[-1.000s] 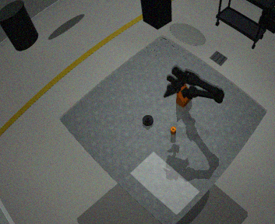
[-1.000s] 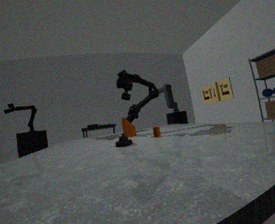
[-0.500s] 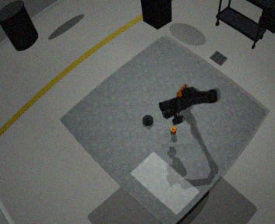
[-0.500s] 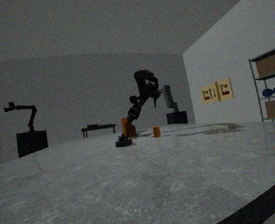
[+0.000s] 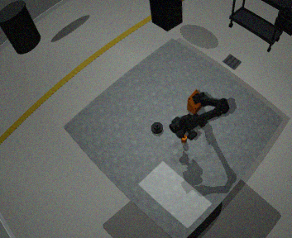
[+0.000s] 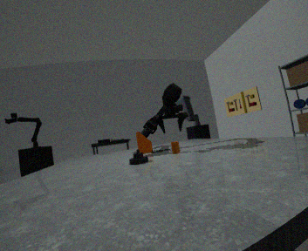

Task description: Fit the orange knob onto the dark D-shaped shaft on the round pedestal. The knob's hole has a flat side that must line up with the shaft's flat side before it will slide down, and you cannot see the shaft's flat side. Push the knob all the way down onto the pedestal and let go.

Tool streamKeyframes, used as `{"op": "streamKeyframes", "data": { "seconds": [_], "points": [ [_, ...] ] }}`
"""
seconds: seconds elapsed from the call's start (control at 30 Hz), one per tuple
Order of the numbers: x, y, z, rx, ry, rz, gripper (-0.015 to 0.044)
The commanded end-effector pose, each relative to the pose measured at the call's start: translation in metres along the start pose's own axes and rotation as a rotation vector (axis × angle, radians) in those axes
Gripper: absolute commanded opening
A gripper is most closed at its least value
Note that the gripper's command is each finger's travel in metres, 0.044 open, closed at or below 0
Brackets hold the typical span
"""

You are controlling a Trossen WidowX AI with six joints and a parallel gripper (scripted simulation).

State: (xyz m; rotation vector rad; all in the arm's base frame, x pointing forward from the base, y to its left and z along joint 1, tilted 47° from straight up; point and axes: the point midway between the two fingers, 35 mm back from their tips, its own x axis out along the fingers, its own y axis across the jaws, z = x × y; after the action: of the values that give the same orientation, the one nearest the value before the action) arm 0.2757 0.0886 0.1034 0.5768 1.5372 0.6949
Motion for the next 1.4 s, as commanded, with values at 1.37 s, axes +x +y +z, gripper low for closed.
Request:
{"op": "streamKeyframes", "data": {
  "seconds": [1.37],
  "points": [
    [0.087, 0.004, -0.003, 0.002, 0.017, 0.007, 0.044]
  ]
}}
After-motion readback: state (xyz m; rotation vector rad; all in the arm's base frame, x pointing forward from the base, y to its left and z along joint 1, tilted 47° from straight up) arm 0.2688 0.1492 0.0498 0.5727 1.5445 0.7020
